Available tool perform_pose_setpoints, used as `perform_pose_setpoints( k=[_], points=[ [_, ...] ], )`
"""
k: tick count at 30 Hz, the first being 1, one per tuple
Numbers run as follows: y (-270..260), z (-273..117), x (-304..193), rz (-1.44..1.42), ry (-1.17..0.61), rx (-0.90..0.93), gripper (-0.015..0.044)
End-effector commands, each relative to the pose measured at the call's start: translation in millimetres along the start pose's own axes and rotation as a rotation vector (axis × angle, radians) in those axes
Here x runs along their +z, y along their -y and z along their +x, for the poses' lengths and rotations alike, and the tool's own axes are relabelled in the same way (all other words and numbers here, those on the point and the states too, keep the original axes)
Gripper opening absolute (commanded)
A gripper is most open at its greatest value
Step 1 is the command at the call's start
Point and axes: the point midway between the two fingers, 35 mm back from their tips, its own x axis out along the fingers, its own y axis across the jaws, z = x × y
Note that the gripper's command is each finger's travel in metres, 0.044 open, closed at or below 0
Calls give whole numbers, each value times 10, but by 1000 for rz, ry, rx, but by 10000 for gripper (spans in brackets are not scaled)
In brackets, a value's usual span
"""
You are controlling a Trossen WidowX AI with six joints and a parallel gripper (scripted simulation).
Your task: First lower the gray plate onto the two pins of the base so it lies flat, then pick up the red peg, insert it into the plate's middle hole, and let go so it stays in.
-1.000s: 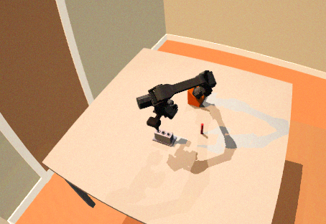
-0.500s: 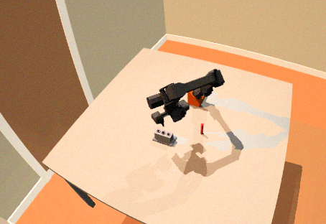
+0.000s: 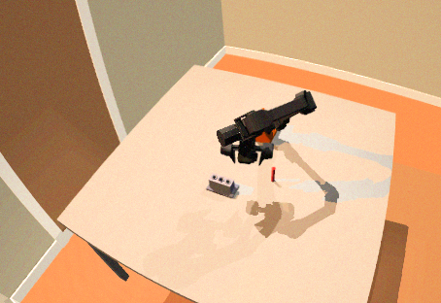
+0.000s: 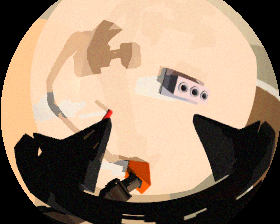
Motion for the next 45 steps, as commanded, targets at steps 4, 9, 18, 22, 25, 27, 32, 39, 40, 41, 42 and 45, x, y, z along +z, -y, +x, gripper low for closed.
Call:
perform_pose_setpoints(
  k=[4, 9, 18, 22, 25, 27, 32, 39, 40, 41, 42, 45],
  points=[
    [-735, 92, -351, 937, -18, 19, 440],
    [-888, 124, -452, 1172, -22, 19, 440],
    [-979, 148, -518, 1361, -25, 18, 440],
    [-980, 148, -510, 1361, -25, 18, 440],
    [-980, 148, -510, 1361, -25, 18, 440],
    [-980, 148, -510, 1361, -25, 18, 440],
    [-981, 148, -511, 1361, -25, 18, 440],
    [-991, 418, -512, 1361, -25, 19, 440],
    [-991, 418, -512, 1361, -25, 19, 440],
    [-991, 418, -512, 1361, -25, 19, 440],
    [-991, 418, -512, 1361, -25, 19, 440],
    [-1002, 493, -525, 1361, -25, 19, 440]
  ],
)
